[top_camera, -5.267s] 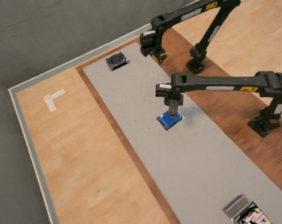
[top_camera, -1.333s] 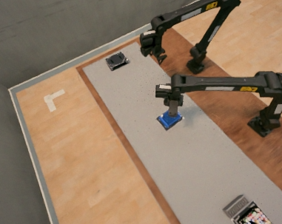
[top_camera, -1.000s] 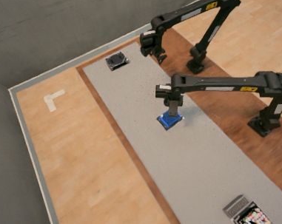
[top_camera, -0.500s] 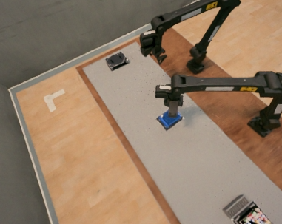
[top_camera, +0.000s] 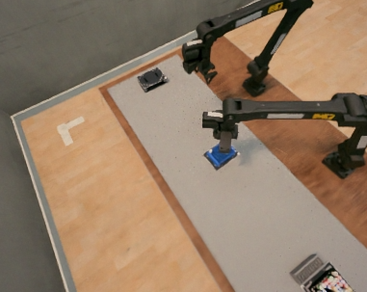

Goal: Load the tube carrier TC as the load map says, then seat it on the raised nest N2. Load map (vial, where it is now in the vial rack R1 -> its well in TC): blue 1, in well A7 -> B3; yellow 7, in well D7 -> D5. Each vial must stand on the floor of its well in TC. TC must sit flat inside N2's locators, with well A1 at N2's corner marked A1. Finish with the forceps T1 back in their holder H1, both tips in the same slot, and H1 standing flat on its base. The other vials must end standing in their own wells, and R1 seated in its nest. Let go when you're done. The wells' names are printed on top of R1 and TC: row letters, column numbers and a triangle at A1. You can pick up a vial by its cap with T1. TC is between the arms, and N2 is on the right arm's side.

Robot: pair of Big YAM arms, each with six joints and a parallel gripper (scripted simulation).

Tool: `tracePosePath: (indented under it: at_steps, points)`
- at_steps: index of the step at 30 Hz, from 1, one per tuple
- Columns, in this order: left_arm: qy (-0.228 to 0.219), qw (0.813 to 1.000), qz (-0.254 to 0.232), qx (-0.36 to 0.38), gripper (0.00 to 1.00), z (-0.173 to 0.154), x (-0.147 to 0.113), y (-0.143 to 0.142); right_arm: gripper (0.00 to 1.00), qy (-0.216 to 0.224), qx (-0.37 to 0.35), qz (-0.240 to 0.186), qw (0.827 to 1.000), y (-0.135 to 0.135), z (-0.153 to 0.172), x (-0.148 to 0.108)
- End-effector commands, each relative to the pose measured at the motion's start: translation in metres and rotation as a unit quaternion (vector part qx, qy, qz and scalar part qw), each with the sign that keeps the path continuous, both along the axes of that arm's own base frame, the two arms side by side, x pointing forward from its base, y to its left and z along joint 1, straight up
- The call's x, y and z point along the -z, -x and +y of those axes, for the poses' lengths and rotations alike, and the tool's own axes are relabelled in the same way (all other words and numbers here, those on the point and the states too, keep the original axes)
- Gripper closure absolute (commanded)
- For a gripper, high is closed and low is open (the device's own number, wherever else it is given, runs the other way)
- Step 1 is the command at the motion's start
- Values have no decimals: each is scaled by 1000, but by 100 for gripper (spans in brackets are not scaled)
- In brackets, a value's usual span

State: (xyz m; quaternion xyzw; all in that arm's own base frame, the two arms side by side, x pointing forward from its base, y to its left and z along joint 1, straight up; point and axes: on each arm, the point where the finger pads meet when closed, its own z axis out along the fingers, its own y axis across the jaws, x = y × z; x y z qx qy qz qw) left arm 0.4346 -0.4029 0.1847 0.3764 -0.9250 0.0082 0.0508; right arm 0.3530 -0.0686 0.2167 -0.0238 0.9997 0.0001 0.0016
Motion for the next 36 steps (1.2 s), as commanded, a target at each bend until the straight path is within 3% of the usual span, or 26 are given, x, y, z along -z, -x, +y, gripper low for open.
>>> tracePosePath:
  at_steps: [1, 36]
  points:
    - [0, 1000, 2, -2, 91, -3, 9, 1, 0, 3, 7, -16, 1000, -8, -1, -12]
    - [0, 1000, 2, -2, 91, -3, 16, 1, 0, 3, 7, -16, 1000, -8, -1, -12]
